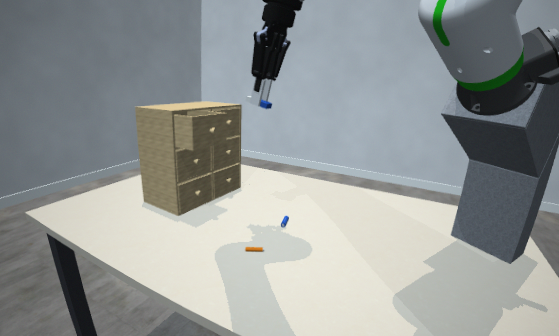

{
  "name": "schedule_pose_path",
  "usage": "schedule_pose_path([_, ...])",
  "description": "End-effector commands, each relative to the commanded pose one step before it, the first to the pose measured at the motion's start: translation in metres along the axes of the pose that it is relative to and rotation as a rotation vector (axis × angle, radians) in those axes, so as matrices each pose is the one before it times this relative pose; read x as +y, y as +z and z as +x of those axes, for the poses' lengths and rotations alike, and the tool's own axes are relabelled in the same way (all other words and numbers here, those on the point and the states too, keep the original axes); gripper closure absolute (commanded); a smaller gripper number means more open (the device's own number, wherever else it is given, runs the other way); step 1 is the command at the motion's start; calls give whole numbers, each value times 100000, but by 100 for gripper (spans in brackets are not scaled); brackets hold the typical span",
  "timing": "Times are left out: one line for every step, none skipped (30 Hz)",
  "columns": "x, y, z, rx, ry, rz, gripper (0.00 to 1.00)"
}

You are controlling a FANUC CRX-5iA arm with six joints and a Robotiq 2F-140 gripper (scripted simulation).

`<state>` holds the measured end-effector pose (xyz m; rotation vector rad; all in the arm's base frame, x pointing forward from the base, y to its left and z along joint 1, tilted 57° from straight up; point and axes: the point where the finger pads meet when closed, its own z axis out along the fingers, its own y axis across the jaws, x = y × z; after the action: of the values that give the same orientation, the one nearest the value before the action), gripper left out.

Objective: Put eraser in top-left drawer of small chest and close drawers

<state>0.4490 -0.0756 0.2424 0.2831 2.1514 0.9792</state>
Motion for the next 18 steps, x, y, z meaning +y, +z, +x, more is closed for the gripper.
schedule_pose_path([25,88,282,-11766,-179,-205,89])
schedule_pose_path([5,17,82,-3139,-3,-22,89])
schedule_pose_path([0,12,83,-3215,0,-1,89])
schedule_pose_path([-6,6,82,-3282,2,26,89])
schedule_pose_path([6,10,89,-3316,-1,-28,89])
schedule_pose_path([0,4,87,-3353,0,1,89])
schedule_pose_path([-6,-3,83,-3380,-1,29,89])
schedule_pose_path([6,2,93,-3363,1,-31,89])
schedule_pose_path([0,-5,88,-3359,0,-2,89])
schedule_pose_path([0,0,0,0,0,0,89])
schedule_pose_path([0,0,0,0,0,0,89])
schedule_pose_path([-6,-12,80,-3347,-4,32,89])
schedule_pose_path([6,-7,92,-3282,5,-34,89])
schedule_pose_path([0,-13,84,-3240,1,-2,89])
schedule_pose_path([-5,-19,74,-3192,-7,31,89])
schedule_pose_path([6,-13,88,-3074,9,-39,89])
schedule_pose_path([-3,-21,70,-2951,-4,16,89])
schedule_pose_path([2,-18,71,-2711,3,-13,89])
